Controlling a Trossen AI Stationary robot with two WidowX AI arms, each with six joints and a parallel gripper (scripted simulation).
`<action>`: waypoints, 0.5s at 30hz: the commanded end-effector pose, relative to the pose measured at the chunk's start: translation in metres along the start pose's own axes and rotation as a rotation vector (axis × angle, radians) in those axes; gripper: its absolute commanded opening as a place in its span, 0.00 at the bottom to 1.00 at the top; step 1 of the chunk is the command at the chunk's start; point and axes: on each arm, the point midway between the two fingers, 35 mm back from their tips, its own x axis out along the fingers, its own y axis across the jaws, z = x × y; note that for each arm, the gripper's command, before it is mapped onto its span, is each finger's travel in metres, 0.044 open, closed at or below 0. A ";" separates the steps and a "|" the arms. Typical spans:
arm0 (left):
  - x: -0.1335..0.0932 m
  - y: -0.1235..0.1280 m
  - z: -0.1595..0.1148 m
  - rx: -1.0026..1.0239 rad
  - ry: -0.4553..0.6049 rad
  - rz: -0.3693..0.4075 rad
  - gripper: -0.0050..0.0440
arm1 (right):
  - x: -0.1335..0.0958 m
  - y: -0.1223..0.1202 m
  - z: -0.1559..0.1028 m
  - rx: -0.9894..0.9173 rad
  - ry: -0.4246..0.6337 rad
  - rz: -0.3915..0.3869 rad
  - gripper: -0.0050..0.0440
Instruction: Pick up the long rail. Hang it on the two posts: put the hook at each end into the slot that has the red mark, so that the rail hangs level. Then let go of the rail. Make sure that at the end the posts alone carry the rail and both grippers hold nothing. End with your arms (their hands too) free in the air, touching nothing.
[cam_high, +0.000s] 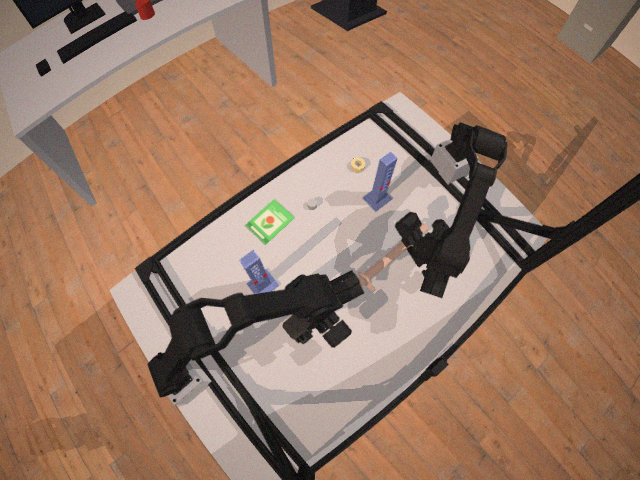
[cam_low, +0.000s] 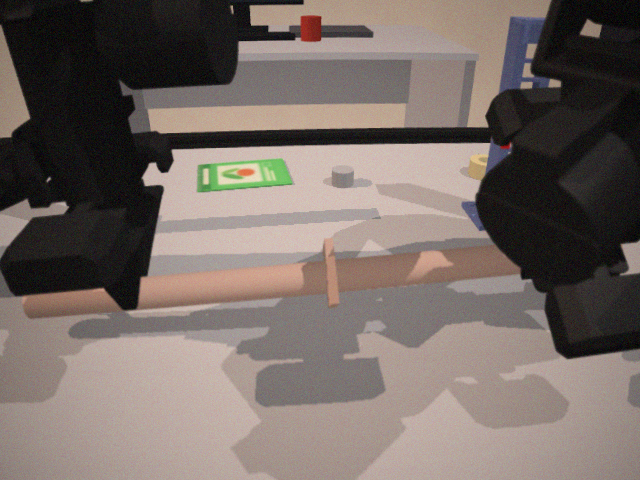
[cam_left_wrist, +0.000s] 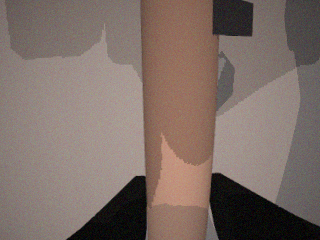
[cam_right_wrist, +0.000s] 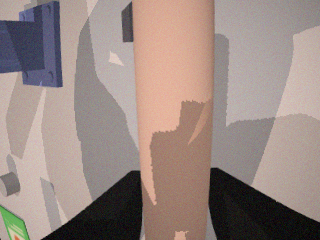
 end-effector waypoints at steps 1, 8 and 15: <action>-0.011 0.000 -0.002 -0.002 -0.023 0.005 0.10 | -0.005 0.004 0.001 0.013 0.023 -0.003 0.10; -0.026 -0.001 -0.001 -0.004 -0.059 0.006 0.10 | -0.005 0.005 0.002 0.035 0.054 -0.007 0.10; -0.026 -0.001 -0.002 -0.004 -0.071 0.006 0.10 | -0.001 0.003 0.001 0.041 0.063 -0.007 0.10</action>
